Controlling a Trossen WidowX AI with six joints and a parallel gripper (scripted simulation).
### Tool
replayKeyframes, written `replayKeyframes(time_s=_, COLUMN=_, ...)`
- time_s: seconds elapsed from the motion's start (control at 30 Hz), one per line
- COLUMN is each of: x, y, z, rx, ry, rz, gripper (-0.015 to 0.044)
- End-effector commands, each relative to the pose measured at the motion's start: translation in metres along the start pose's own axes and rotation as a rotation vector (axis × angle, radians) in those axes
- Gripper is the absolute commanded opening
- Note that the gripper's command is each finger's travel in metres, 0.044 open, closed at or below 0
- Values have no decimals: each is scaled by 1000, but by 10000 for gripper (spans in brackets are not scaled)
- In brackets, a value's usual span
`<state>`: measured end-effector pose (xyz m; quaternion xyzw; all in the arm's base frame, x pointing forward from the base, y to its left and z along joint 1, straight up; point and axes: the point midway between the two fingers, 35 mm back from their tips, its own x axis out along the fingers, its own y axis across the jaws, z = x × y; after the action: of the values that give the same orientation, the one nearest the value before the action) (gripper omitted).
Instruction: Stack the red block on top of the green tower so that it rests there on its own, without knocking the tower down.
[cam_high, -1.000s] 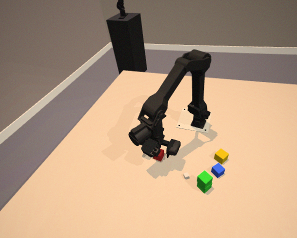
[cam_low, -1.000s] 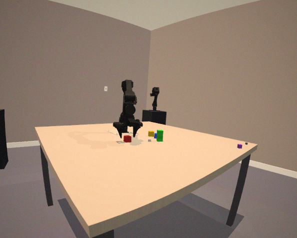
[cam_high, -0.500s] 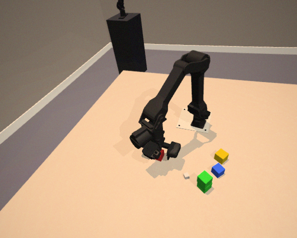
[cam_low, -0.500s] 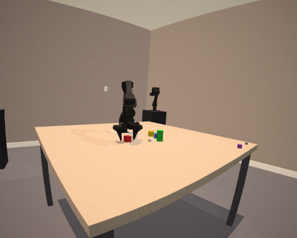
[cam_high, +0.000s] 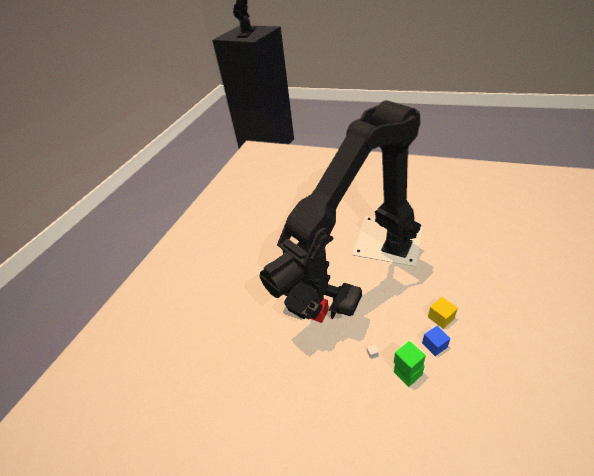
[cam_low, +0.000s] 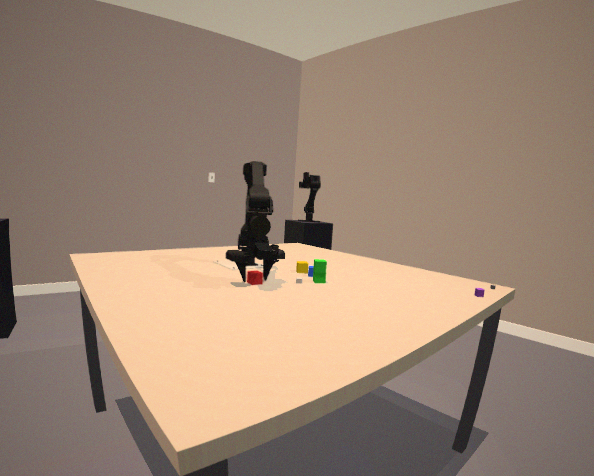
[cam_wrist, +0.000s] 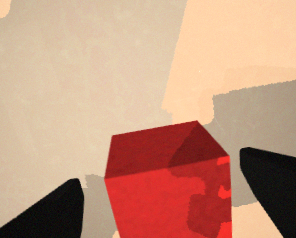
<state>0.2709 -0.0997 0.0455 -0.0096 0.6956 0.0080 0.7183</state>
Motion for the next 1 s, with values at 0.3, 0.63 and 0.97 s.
replayKeyframes(time_s=0.3, x=0, y=0, z=0, rx=-5, ry=1, rz=-3, gripper=118)
replayKeyframes(time_s=0.63, x=-28, y=0, z=1, rx=-5, ry=1, rz=-3, gripper=0)
replayKeyframes(time_s=0.97, x=-78, y=0, z=0, rx=-5, ry=1, rz=-3, gripper=0)
